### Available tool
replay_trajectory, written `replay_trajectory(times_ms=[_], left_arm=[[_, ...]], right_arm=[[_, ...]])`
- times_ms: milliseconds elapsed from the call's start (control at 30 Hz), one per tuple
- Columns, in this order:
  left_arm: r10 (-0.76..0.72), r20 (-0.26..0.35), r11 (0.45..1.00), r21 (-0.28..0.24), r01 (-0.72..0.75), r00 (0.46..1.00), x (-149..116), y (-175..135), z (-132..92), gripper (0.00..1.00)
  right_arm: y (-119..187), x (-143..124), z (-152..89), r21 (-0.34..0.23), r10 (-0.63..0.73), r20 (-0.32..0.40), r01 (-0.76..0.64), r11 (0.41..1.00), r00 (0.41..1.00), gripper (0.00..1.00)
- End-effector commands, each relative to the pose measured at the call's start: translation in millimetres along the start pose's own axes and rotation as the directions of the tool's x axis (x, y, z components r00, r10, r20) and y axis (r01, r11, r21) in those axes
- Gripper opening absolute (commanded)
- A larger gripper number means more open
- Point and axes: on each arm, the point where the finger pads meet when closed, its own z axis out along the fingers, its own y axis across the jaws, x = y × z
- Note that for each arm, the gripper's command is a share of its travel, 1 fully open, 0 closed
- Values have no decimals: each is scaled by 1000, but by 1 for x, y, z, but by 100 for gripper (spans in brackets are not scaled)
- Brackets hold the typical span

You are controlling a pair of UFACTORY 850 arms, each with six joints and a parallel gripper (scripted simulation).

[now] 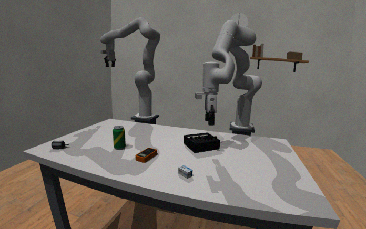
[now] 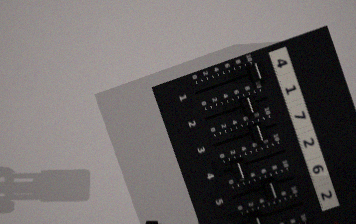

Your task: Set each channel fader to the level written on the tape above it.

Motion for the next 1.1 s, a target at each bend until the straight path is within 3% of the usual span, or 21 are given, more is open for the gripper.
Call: replay_trajectory(times_ms=[0, 500, 533, 1000, 1067], left_arm=[[166, -13, 986, -8, -166, 986, -3, -5, 3, 100], [463, -11, 886, -3, -463, 886, -11, -13, 11, 100], [526, -10, 850, -2, -526, 850, -13, -15, 13, 100], [777, -6, 629, 0, -777, 629, -22, -23, 22, 100], [777, -6, 629, 0, -777, 629, -22, -23, 22, 100]], right_arm=[[0, 0, -1, 0, 0, -2, 0, 1000, 1000, 100], [0, 0, -1, 0, 0, -2, 0, 1000, 1000, 100], [0, 0, -1, 0, 0, -2, 0, 1000, 1000, 100], [0, 0, -1, 0, 0, -2, 0, 1000, 1000, 100], [0, 0, -1, 0, 0, -2, 0, 1000, 1000, 100]])
